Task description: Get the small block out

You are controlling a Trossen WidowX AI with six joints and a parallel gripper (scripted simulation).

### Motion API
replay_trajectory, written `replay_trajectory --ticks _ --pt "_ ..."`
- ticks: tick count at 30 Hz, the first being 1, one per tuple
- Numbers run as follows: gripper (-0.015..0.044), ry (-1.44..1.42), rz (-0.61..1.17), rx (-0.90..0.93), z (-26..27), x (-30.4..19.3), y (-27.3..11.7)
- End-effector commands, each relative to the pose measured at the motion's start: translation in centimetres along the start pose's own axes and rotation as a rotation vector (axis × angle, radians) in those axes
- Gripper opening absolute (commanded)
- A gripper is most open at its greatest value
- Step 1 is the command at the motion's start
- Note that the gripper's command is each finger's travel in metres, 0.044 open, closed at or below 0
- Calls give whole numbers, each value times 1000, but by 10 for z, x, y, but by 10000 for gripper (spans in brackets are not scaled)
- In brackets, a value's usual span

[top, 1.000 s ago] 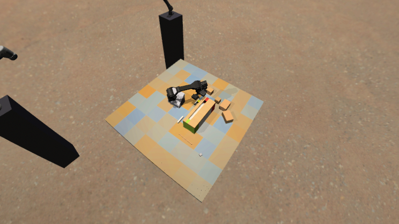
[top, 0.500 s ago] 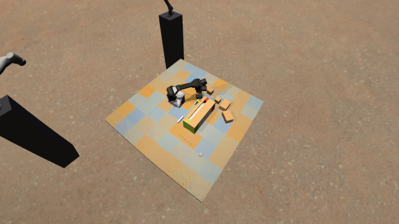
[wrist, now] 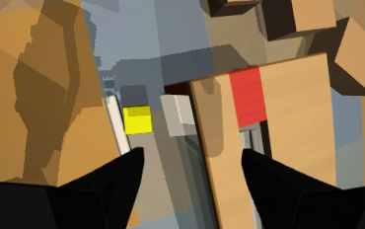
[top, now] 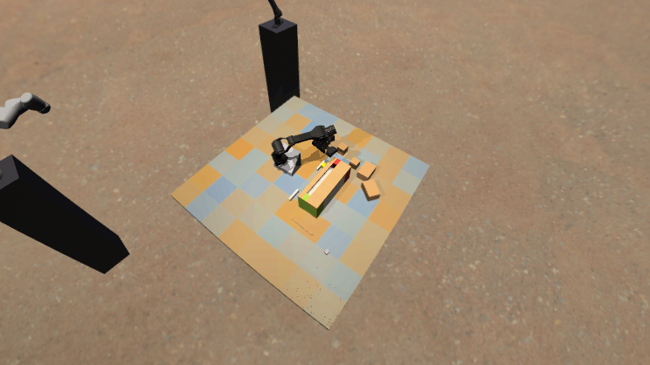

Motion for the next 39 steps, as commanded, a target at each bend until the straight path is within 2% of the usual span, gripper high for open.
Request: replay_trajectory --ticks 1,18,39 --pt "285 -949 111 -60 16 3 6" --pt "285 -1785 215 -55 22 7 3" --pt "285 -1816 219 -53 22 7 3"
Point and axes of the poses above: the point midway between the two fingers, 35 mm back from their tips, its own y axis out along the fingers, its own z axis across the jaws, x = y × z, the point moved 2 cm from there along -y, back along the fingers, and after that the axes turned 6 degrees about y, right-handed, at the moved point
